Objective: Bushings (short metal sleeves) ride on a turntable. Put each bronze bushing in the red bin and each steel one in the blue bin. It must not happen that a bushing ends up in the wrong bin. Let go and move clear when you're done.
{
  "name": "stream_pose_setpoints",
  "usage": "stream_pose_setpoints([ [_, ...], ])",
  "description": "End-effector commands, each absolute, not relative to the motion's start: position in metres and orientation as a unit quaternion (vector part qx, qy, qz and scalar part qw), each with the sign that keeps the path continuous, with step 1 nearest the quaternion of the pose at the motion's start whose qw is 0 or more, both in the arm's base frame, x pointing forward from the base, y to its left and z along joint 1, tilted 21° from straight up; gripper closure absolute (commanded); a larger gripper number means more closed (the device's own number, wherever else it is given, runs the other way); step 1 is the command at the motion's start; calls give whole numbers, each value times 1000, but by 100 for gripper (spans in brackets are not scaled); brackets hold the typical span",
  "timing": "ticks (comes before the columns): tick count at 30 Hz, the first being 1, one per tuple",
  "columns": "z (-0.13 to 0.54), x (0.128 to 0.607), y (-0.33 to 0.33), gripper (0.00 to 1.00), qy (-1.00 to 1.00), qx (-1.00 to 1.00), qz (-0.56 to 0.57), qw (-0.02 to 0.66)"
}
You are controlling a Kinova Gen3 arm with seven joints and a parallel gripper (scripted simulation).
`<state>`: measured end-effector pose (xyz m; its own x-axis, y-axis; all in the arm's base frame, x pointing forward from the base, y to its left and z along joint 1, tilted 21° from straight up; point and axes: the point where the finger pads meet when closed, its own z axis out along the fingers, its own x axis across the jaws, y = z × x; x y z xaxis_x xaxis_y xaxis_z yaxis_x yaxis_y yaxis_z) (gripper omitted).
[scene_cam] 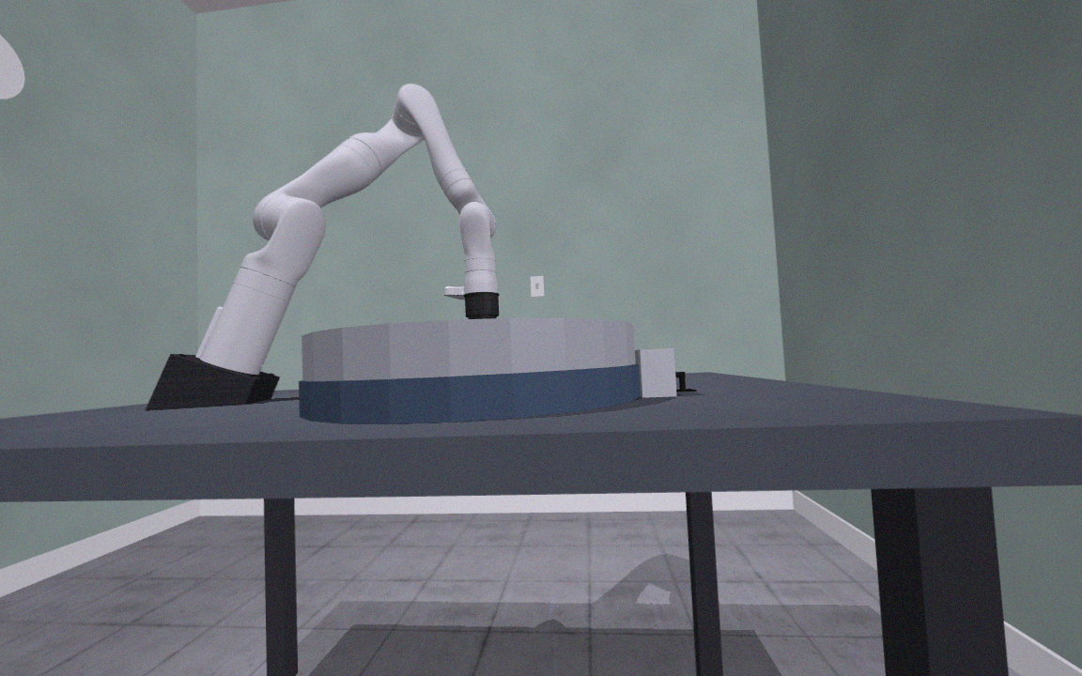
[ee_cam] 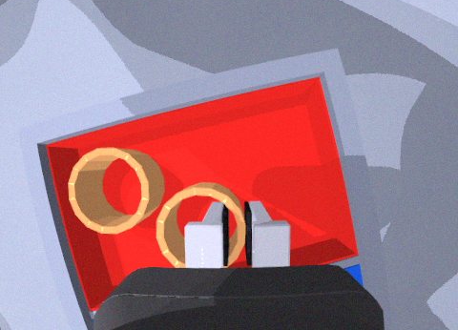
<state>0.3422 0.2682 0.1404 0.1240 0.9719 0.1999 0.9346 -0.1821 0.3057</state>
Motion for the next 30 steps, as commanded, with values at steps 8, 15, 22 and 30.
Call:
stream_pose_setpoints([
  [8,141,343,268,100,637,748,179,53],
  [15,141,343,268,53,637,748,179,53],
  [22,141,343,268,53,637,748,179,53],
  [30,141,343,268,53,637,748,179,53],
])
